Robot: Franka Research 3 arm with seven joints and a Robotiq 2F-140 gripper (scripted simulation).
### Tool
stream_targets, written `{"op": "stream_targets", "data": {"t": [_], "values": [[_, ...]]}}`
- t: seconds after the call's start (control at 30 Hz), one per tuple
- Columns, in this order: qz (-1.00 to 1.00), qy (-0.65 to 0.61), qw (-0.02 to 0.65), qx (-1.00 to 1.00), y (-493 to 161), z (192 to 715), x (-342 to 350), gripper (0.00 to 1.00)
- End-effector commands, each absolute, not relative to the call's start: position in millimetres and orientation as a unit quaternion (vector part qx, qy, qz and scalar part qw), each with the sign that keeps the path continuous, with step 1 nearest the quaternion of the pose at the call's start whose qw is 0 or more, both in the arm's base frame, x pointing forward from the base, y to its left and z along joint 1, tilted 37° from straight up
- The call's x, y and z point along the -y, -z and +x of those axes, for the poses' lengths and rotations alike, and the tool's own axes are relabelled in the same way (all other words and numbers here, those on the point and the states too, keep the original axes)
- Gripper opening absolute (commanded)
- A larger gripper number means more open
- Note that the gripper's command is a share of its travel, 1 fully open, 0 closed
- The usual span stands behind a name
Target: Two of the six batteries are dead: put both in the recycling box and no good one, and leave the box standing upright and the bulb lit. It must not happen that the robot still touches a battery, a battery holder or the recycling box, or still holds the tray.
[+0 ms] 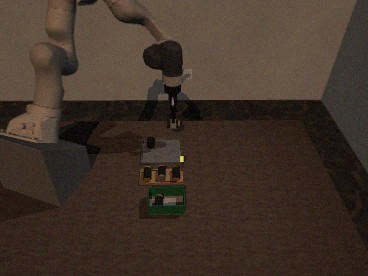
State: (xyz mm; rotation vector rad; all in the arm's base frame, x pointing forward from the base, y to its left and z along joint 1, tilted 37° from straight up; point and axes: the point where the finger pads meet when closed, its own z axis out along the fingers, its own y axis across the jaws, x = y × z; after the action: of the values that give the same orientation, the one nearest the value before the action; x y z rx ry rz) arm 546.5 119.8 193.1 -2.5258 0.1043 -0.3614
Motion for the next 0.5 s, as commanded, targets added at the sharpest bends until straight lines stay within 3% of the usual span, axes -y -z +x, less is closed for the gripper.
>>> {"op": "stream_targets", "data": {"t": [0.0, 0.47], "values": [[-0.946, 0.122, 0.296, -0.049, -191.1, 539.8, -122.5, 0.16], [-0.913, 0.054, 0.315, -0.254, -191.1, 539.8, -122.5, 0.16]]}}
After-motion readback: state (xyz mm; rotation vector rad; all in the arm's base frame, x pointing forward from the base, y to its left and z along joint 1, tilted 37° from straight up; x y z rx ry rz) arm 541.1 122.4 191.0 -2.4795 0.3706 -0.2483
